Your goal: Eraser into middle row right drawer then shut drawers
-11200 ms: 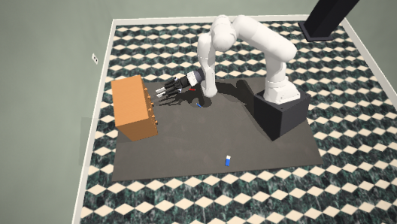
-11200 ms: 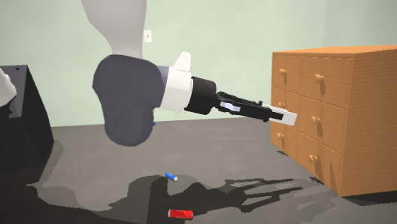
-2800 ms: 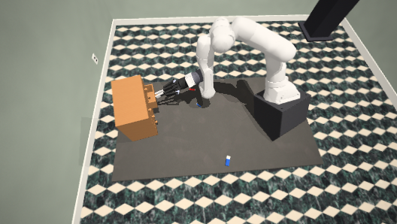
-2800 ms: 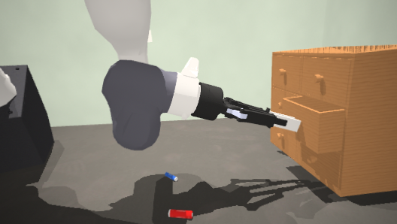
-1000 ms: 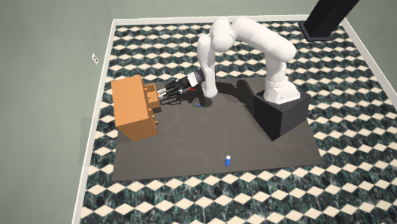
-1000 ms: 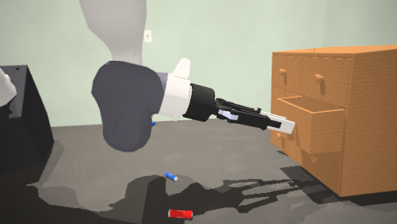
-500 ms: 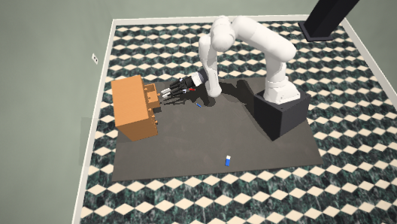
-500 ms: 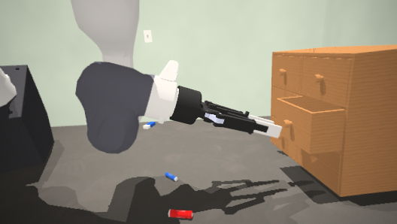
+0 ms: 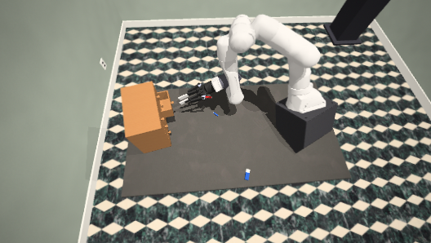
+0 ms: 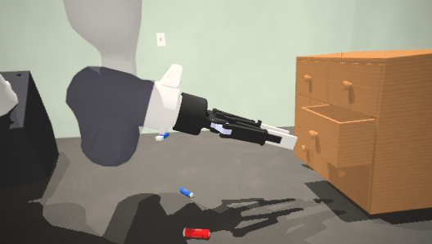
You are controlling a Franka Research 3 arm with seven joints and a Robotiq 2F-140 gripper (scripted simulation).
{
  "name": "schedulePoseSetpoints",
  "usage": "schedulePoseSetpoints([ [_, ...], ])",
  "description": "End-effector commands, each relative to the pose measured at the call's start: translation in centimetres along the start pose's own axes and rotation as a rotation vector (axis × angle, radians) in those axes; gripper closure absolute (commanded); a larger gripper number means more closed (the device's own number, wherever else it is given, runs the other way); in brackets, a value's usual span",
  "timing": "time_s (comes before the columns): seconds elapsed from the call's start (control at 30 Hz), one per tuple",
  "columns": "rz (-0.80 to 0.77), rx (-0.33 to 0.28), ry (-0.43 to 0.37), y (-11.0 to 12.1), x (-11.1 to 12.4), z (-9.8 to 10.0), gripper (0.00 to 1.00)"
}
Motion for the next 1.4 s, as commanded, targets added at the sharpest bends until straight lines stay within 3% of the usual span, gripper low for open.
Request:
schedulePoseSetpoints([
  [0.0, 0.030, -0.003, 0.011, -0.1, -0.1, 0.7, 0.72],
  [0.1, 0.030, -0.003, 0.011, -0.1, -0.1, 1.0, 0.72],
  [0.4, 0.030, -0.003, 0.011, -0.1, -0.2, 4.8, 0.72],
  [0.67, 0.030, -0.003, 0.011, -0.1, -0.2, 5.3, 0.72],
  [0.9, 0.027, -0.049, -0.032, -0.8, -0.8, 4.1, 0.72],
  [1.1, 0.024, -0.173, -0.191, -3.1, -2.6, 1.2, 0.72],
  [1.23, 0.024, -0.184, -0.211, -3.3, -2.8, 0.9, 0.72],
  [1.37, 0.027, -0.227, -0.302, -4.2, -3.6, 0.1, 0.72],
])
Point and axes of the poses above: the point where the finger pads meet when closed, its own z axis back along the fingers, its own y axis across the jaws, x = y × z, the point moved 9 cm from there along z, back along the fingers, and after that the axes turned 2 degrees about -z, right-handed, at the moved point
